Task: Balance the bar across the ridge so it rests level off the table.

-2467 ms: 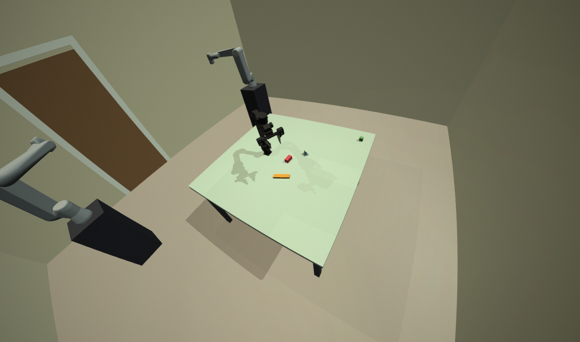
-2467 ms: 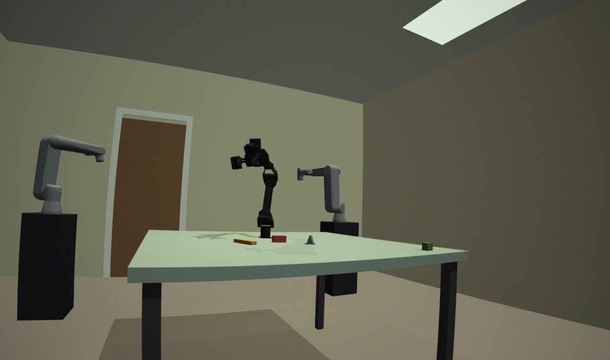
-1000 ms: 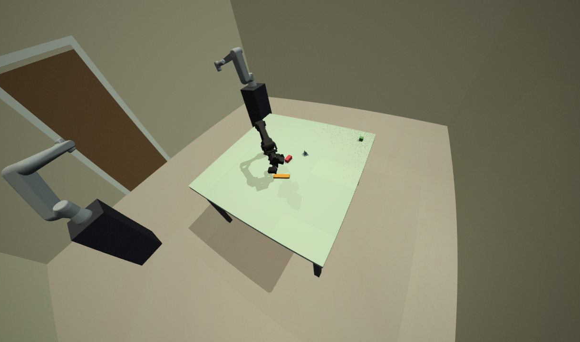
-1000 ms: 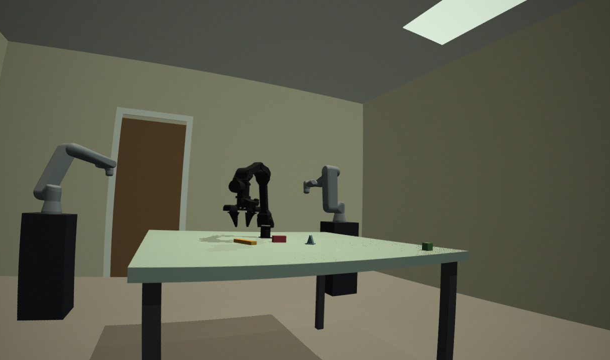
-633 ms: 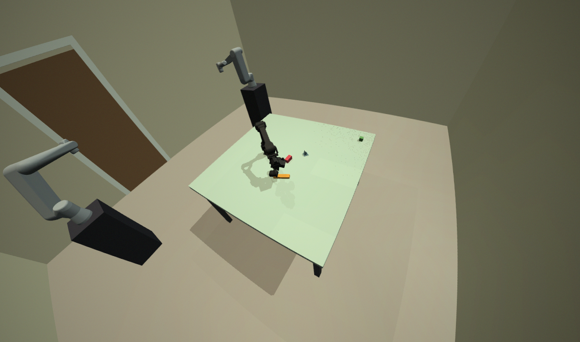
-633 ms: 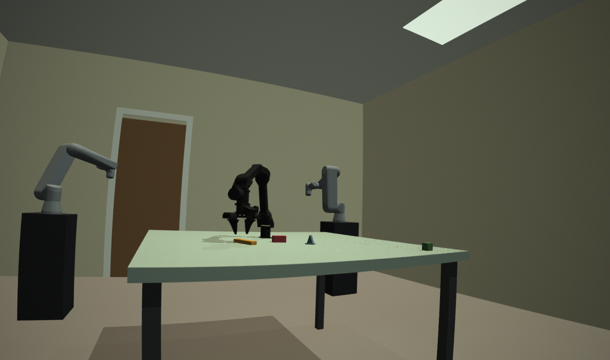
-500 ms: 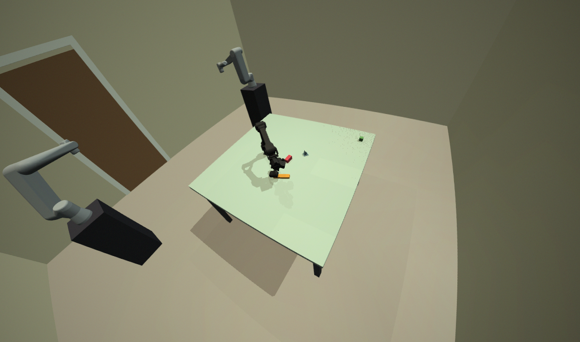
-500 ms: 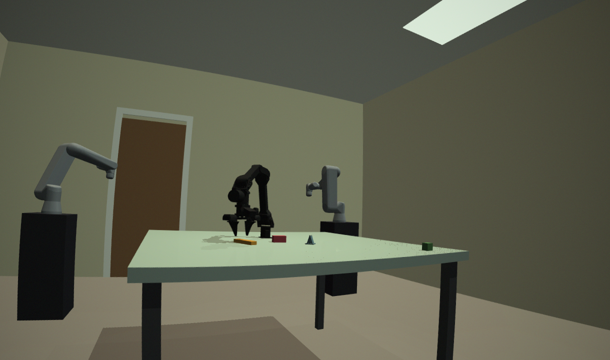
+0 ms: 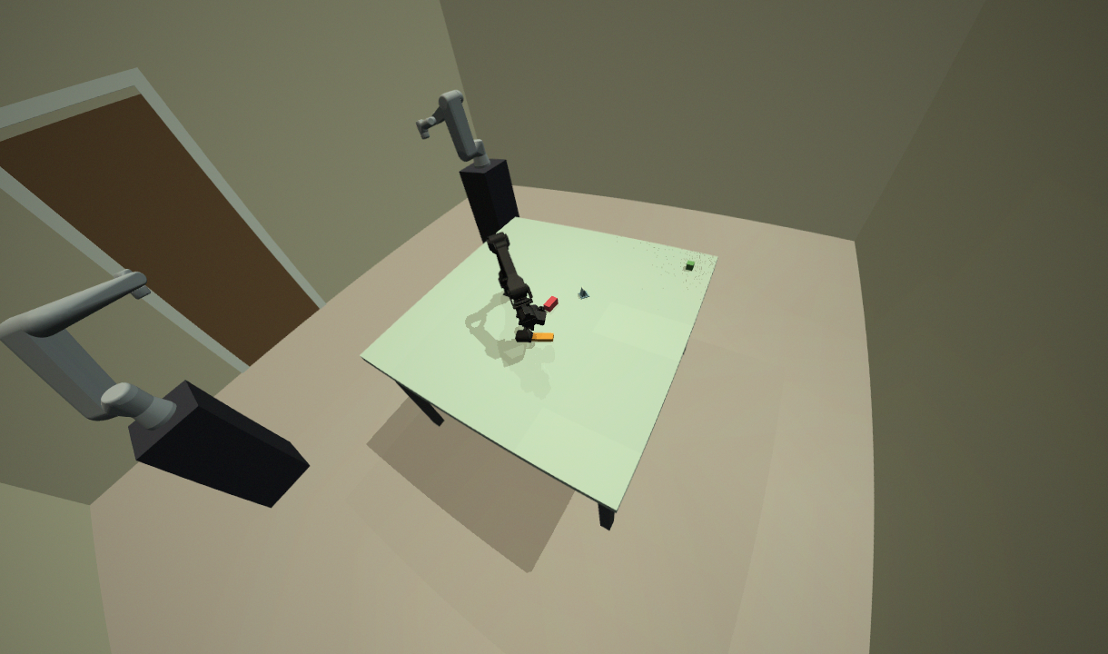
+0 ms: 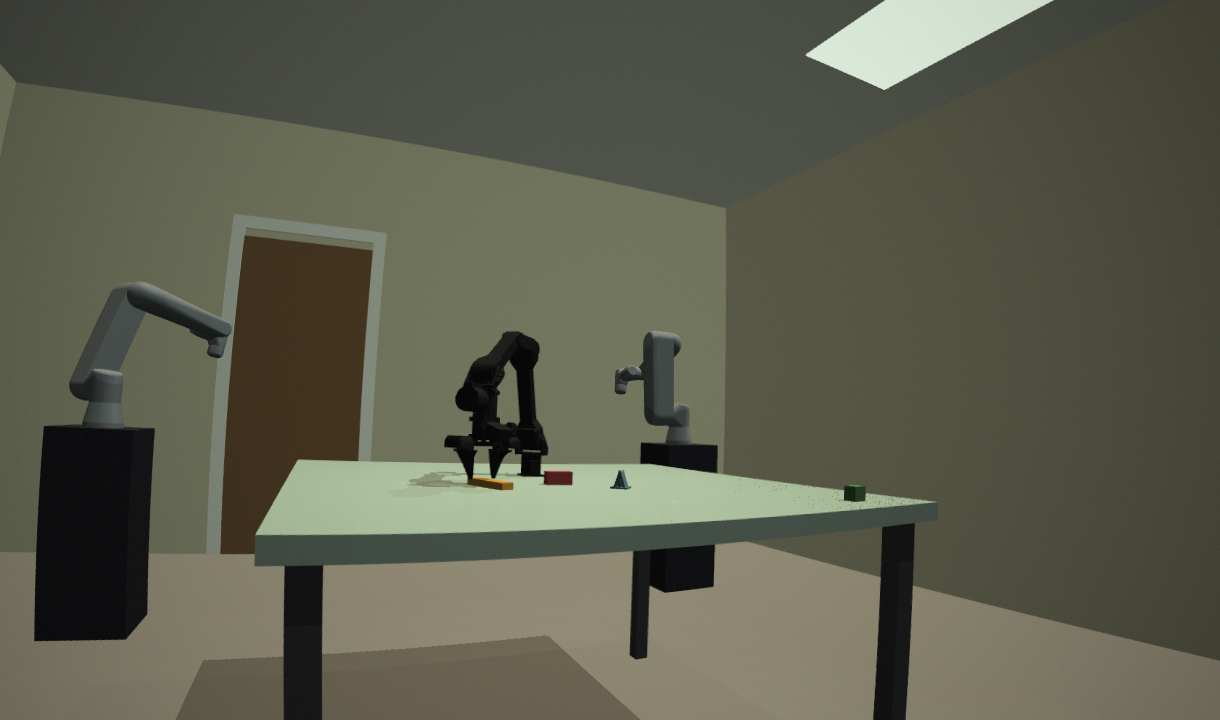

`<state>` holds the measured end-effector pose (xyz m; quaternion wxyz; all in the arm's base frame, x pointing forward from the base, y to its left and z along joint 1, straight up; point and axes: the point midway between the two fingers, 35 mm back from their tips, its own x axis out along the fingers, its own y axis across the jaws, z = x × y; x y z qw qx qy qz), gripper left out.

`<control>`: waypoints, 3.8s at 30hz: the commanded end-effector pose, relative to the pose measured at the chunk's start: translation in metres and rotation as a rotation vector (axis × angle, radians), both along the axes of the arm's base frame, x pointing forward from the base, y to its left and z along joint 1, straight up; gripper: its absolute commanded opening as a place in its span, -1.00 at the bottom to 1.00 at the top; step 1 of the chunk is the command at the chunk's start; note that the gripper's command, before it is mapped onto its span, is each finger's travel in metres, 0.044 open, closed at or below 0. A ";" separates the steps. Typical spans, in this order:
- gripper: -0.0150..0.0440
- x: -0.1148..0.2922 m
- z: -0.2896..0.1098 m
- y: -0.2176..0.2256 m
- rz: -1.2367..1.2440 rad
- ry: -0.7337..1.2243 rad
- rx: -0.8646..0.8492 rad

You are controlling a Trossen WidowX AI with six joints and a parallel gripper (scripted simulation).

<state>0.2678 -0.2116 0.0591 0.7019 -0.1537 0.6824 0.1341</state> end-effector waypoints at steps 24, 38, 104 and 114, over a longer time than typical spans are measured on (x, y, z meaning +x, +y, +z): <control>0.04 -0.001 -0.009 0.001 0.000 0.007 0.005; -0.49 0.000 0.002 0.000 0.001 0.007 0.005; -0.49 0.054 0.084 0.112 0.158 0.009 0.009; -0.49 0.064 0.085 0.150 0.207 0.008 0.010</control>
